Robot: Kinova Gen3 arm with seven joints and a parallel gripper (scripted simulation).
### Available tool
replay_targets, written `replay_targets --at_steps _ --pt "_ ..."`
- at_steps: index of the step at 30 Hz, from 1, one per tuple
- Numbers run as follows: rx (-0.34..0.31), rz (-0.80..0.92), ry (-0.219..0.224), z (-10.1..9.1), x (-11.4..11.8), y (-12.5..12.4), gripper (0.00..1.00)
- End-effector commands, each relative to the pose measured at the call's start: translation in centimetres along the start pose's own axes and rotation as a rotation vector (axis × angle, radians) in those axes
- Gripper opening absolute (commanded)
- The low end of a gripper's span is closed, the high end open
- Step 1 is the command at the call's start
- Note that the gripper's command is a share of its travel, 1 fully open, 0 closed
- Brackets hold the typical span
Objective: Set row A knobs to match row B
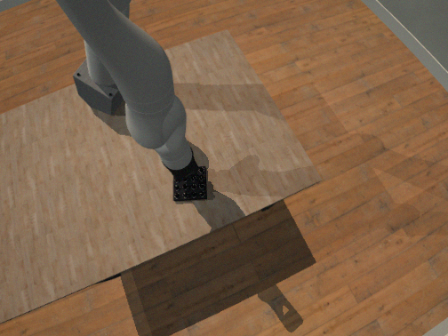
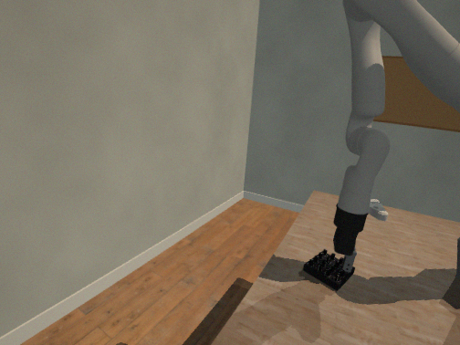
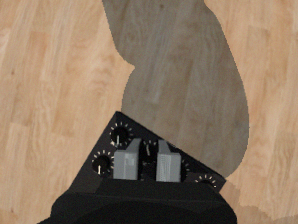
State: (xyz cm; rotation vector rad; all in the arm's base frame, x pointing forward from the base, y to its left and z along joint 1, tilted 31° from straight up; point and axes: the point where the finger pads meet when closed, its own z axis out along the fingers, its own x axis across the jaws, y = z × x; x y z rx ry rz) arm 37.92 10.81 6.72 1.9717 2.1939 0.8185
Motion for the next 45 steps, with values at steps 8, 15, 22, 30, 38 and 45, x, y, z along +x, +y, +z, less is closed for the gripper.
replay_targets --at_steps 8,15,22,30,38,45 --pt "-0.003 -0.195 0.0 -0.02 0.29 0.08 0.3" --pt "-0.003 -0.385 0.0 -0.02 0.29 0.08 0.3" --pt "-0.003 -0.509 0.0 -0.02 0.3 0.08 0.3" --pt "-0.003 -0.662 -0.001 -0.02 0.3 0.08 0.3" --pt "-0.003 -0.73 -0.001 -0.02 0.3 0.08 0.3" --pt "-0.003 -0.763 -0.001 -0.02 0.29 0.08 0.3"
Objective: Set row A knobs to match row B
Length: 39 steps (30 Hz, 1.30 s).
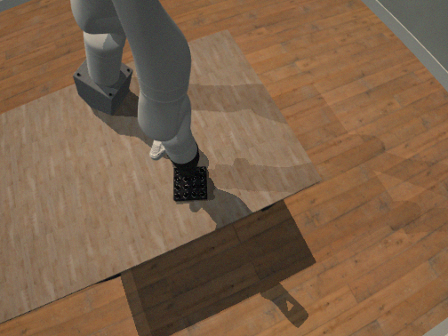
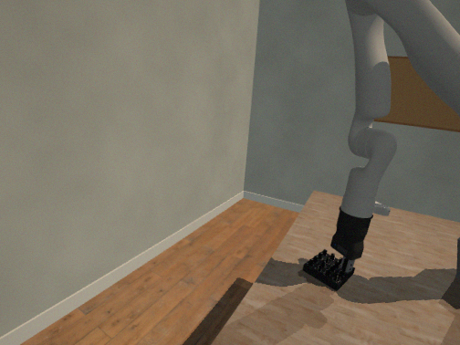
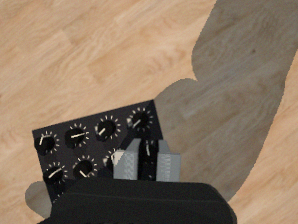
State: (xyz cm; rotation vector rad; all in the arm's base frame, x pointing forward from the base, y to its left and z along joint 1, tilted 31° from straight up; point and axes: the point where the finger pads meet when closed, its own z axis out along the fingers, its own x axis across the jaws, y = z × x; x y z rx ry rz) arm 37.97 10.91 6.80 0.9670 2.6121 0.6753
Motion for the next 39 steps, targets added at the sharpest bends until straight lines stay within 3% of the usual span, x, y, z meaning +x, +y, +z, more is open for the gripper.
replay_targets --at_steps 1,16,17,39 --pt "-0.001 -0.008 0.001 -0.01 0.13 0.12 0.3" --pt "-0.001 -0.01 0.001 -0.01 0.13 0.12 0.3" --pt "-0.001 -0.01 0.001 -0.01 0.13 0.12 0.46" --pt "-0.001 -0.01 0.001 -0.07 0.13 0.12 0.46"
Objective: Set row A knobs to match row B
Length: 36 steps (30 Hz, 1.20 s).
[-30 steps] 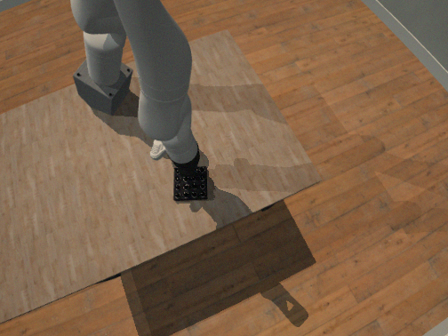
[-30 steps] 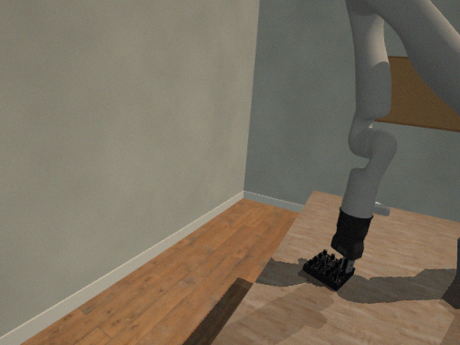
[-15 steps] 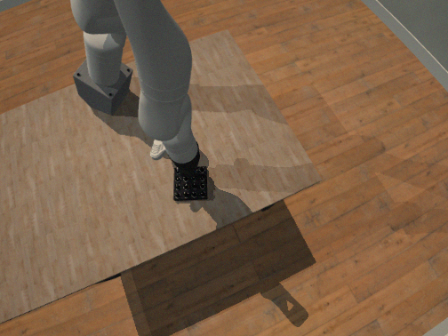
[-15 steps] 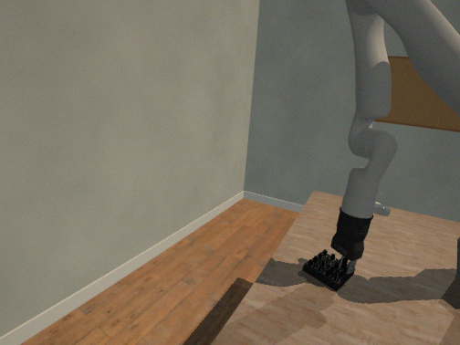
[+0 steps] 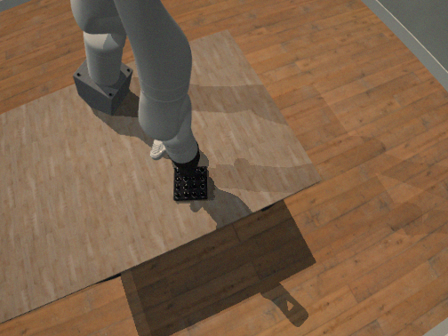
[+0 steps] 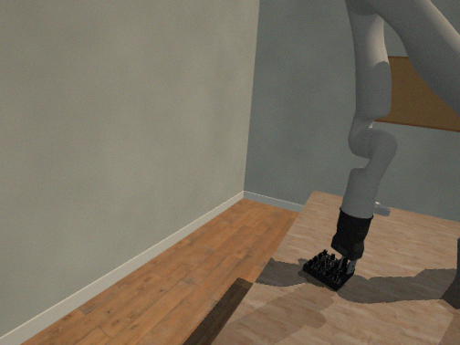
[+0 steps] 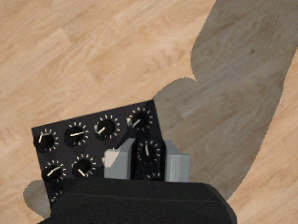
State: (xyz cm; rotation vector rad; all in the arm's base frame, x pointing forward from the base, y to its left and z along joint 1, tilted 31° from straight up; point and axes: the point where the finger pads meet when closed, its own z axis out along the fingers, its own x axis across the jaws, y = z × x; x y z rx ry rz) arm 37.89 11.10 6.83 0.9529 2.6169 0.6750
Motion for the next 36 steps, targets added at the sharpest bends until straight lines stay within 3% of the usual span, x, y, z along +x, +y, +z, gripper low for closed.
replay_targets --at_steps 1,18,36 --pt "-0.001 0.0 -0.001 -0.2 0.0 0.0 0.46" --pt "-0.001 0.0 -0.001 -3.6 0.0 0.0 0.46" --pt "-0.001 0.0 -0.001 -3.8 0.0 0.0 0.46"
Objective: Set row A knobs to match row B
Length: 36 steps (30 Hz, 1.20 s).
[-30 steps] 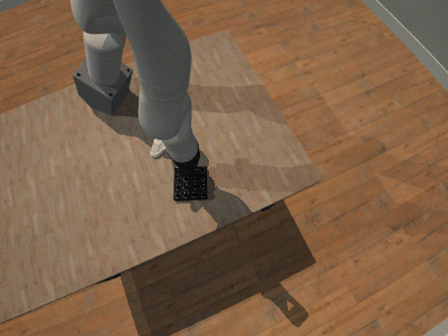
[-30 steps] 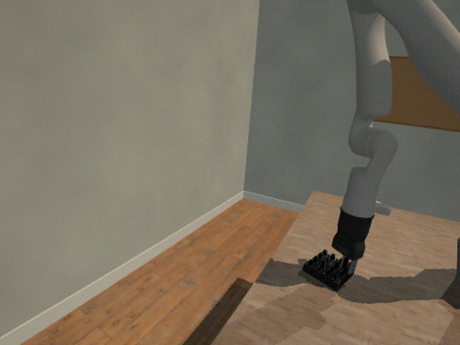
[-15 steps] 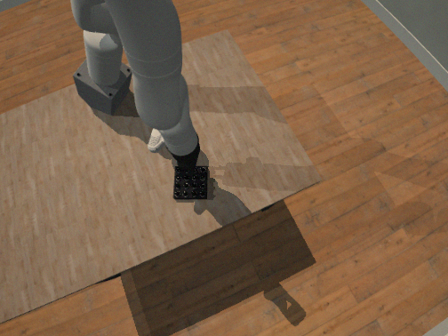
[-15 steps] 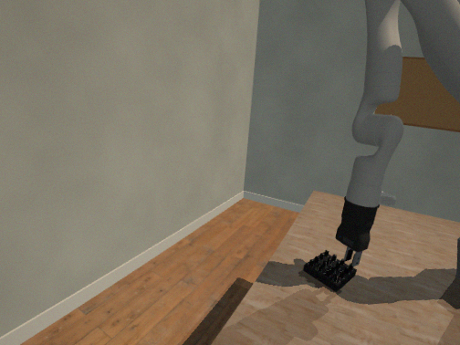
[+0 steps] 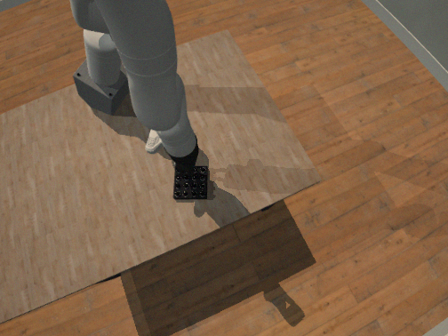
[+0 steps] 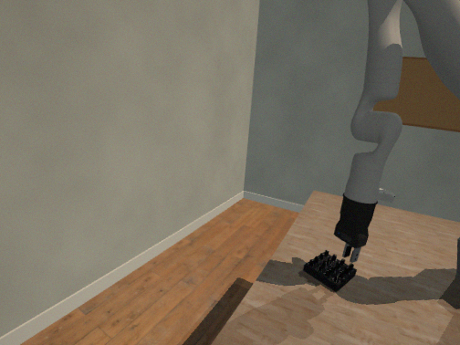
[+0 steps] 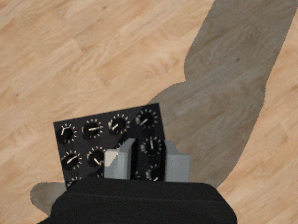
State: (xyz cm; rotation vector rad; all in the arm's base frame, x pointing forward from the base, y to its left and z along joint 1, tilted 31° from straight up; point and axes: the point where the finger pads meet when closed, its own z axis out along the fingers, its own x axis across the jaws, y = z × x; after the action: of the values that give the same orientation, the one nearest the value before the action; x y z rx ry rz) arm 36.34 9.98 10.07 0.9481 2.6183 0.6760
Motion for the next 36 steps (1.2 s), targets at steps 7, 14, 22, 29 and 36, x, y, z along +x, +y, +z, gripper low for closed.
replay_targets --at_steps 7,14,22,29,36 --pt "0.005 0.038 -0.002 -0.1 -0.1 -0.1 0.46" --pt "0.024 0.217 -0.004 -0.2 0.3 -0.3 0.46" --pt "0.041 0.487 -0.01 -0.4 0.8 0.0 0.46" --pt "0.039 0.856 -0.017 -0.9 1.3 1.5 0.46" --pt "0.024 1.088 -0.015 -1.3 1.5 3.0 0.46"
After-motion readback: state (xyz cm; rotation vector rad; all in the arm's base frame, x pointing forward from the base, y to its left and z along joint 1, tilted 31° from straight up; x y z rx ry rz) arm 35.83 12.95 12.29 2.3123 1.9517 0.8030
